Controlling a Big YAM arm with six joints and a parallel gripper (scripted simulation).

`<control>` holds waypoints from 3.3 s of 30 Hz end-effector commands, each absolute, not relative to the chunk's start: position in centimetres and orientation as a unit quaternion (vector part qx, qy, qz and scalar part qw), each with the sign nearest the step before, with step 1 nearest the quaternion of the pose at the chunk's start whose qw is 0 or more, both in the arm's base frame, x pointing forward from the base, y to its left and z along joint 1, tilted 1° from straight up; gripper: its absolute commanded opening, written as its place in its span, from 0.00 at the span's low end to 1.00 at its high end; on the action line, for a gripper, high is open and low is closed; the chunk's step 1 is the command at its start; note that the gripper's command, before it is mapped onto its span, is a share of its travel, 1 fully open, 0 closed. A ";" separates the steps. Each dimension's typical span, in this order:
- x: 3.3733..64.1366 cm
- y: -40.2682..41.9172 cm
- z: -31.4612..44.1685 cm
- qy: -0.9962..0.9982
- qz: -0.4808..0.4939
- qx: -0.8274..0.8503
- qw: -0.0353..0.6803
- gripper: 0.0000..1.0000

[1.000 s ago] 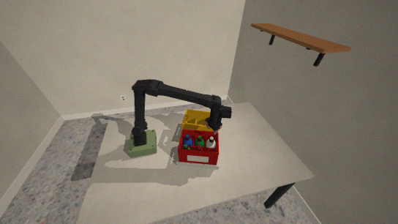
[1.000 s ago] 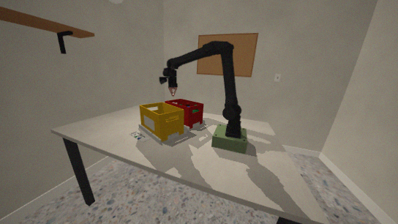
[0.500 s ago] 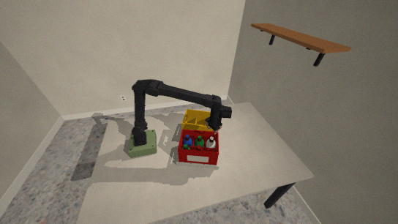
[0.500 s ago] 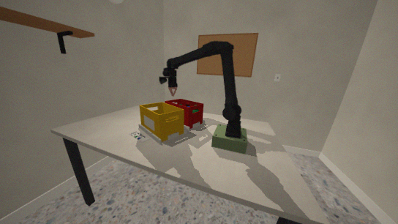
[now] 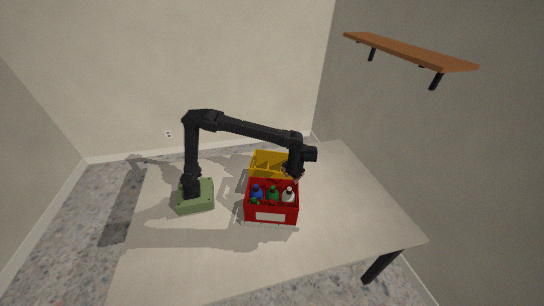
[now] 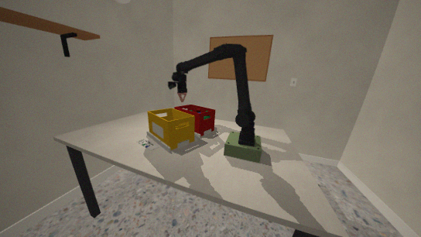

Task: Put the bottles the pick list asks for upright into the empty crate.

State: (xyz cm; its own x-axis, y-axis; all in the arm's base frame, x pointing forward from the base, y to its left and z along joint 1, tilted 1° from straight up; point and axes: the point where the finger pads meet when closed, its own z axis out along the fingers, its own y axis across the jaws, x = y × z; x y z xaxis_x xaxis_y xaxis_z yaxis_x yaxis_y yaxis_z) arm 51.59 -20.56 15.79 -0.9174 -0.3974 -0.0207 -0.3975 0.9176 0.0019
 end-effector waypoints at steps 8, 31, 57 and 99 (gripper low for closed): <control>51.9 -20.1 14.2 0.980 0.002 -0.201 0.009 0.61; 51.9 -20.1 11.8 0.980 0.000 -0.201 0.012 0.61; 51.9 -20.1 9.4 0.979 -0.002 -0.201 0.016 0.61; 51.6 -19.8 8.2 0.979 -0.002 -0.203 0.016 0.61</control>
State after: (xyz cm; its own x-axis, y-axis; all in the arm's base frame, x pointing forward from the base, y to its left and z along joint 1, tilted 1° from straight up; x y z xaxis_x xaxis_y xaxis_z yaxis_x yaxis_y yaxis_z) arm 51.18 -20.26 7.88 -0.9180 -0.3964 -0.0136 -0.3965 0.9180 0.0084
